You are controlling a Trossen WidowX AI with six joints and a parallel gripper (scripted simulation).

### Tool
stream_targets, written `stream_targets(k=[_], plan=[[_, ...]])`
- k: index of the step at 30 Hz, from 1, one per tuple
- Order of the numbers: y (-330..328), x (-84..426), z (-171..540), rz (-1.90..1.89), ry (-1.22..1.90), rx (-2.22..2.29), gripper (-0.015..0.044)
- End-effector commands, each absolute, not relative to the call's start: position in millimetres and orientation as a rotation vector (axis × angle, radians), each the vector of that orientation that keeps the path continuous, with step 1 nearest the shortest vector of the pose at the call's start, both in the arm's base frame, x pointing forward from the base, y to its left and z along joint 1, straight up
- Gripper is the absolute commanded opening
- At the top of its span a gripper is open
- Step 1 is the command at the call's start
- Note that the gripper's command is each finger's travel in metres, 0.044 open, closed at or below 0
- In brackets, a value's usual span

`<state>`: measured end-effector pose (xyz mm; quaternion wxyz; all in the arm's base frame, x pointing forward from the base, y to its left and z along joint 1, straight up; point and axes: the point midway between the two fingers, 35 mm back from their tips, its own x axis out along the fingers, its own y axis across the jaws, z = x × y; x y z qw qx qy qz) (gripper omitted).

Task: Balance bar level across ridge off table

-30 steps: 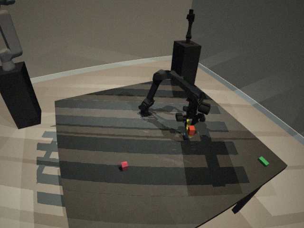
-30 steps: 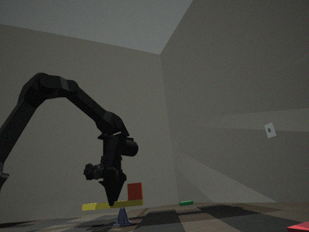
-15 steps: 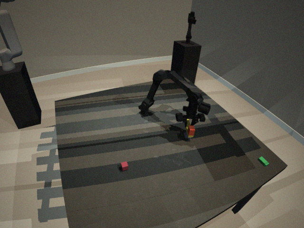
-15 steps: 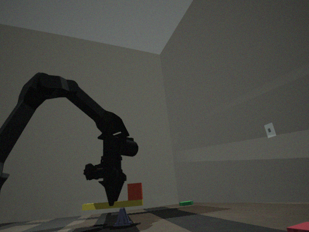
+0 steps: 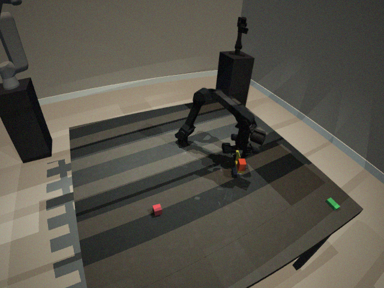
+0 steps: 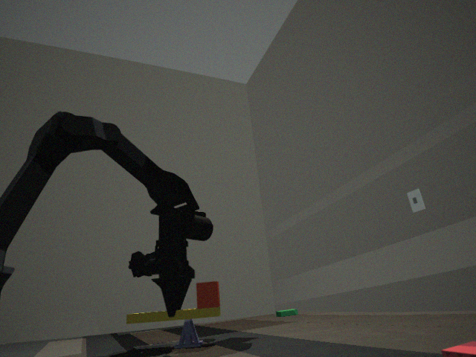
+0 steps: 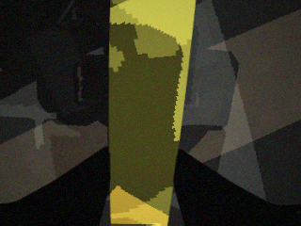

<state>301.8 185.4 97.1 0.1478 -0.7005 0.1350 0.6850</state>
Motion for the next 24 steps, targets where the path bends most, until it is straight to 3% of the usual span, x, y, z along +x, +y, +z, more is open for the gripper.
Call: stream_targets(k=[1,8,15,24], plan=[[185.4,301.8,97.1,1.970,0.388,-2.015,0.0000],[185.4,301.8,97.1,1.970,0.388,-2.015,0.0000],[185.4,301.8,97.1,1.970,0.388,-2.015,0.0167],[185.4,301.8,97.1,1.970,0.388,-2.015,0.0167]])
